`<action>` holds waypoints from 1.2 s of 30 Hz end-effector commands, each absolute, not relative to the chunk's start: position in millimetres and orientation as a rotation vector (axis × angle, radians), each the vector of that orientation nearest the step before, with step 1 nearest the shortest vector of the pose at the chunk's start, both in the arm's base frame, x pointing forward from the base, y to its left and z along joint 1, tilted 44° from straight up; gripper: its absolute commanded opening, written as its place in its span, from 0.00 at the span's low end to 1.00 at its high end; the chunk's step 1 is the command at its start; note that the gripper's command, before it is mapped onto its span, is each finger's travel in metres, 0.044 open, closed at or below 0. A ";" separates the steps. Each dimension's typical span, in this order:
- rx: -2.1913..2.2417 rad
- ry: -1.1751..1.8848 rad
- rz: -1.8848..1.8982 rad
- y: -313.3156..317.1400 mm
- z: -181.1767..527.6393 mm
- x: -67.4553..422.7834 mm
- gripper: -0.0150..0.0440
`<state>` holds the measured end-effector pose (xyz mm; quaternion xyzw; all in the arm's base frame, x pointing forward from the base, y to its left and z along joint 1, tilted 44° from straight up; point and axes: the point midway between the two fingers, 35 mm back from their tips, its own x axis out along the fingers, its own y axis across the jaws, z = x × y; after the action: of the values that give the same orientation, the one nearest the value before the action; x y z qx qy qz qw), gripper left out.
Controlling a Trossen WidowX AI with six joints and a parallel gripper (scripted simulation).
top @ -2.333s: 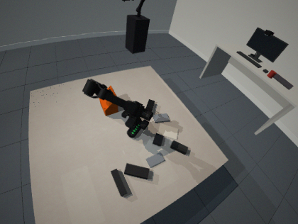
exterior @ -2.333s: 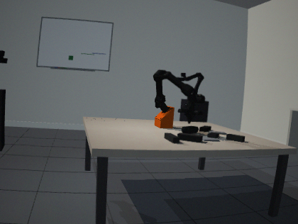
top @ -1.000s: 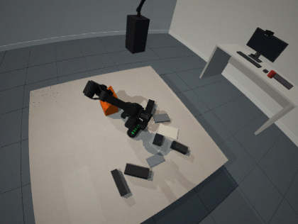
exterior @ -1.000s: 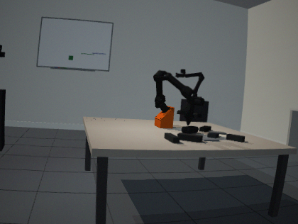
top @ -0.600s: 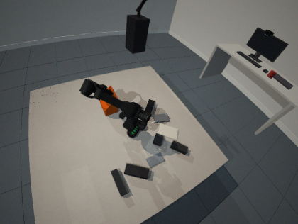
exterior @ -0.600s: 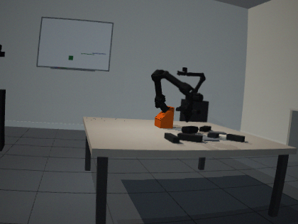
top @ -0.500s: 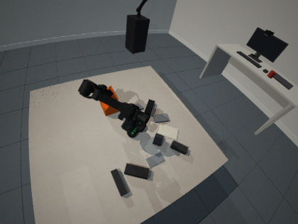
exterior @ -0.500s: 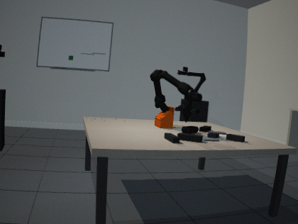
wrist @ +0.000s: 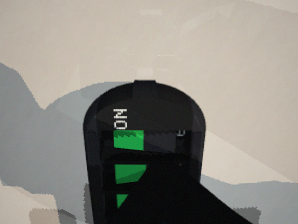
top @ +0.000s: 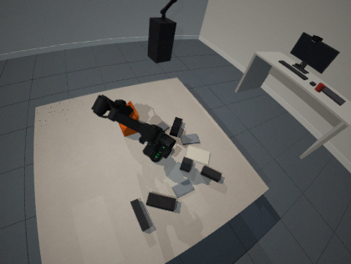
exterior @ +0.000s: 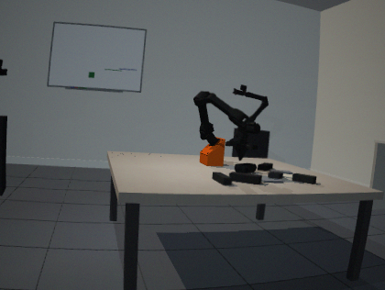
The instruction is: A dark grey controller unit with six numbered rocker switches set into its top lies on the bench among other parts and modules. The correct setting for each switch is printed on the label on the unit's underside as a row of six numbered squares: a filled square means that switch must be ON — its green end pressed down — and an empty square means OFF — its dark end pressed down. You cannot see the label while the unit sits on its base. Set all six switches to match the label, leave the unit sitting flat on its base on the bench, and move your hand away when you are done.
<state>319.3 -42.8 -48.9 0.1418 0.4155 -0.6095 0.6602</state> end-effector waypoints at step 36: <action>0.313 0.945 -1.382 -48.8 -54.6 316.6 0.25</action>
<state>311.8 -63.2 -67.6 0.1346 0.4195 -0.6133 0.6556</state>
